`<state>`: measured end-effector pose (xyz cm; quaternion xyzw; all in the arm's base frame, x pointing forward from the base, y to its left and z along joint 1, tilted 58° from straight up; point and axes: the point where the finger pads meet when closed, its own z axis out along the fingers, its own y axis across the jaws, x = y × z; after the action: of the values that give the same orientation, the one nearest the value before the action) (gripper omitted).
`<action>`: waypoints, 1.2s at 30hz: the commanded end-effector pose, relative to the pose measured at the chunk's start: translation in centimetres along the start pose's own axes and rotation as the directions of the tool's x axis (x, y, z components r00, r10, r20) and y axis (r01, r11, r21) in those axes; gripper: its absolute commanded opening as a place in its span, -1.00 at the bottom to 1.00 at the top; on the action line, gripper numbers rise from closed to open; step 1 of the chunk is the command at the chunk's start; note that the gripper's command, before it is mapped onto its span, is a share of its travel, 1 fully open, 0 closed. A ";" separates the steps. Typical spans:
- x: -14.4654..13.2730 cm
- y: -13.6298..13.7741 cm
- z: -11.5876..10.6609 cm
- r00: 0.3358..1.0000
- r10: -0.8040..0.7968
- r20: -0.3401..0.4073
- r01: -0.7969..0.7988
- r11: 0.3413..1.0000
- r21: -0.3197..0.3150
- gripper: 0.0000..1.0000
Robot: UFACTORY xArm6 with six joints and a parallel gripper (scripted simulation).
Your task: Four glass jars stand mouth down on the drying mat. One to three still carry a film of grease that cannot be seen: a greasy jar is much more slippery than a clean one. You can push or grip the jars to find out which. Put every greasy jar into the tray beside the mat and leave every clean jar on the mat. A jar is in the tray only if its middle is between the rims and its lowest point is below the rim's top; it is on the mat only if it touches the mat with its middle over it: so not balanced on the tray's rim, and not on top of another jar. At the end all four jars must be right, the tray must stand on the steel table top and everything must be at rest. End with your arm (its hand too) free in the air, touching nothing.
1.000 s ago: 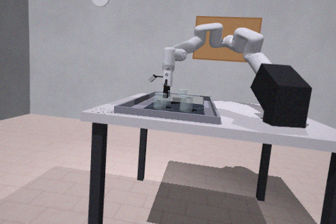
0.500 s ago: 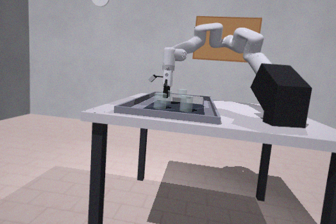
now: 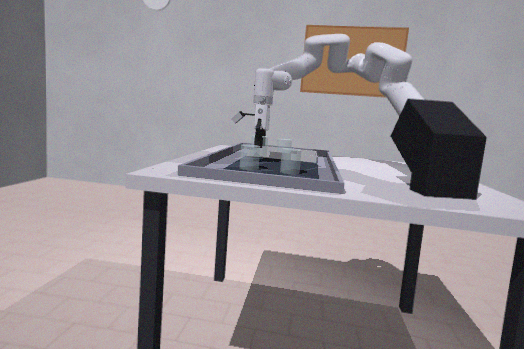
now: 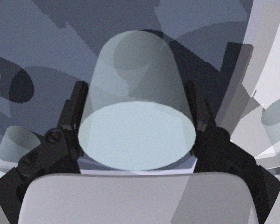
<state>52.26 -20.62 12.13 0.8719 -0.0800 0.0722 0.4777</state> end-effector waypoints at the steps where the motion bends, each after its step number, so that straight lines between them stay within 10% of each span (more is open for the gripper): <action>1: 0.1 0.0 -1.1 1.000 0.001 -0.003 -0.001 1.000 0.001 -1.00; 36: 0.1 0.0 -9.4 1.000 0.001 -0.003 -0.001 1.000 0.001 -1.00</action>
<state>51.82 -13.43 16.67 0.8718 -0.0799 0.0721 0.4779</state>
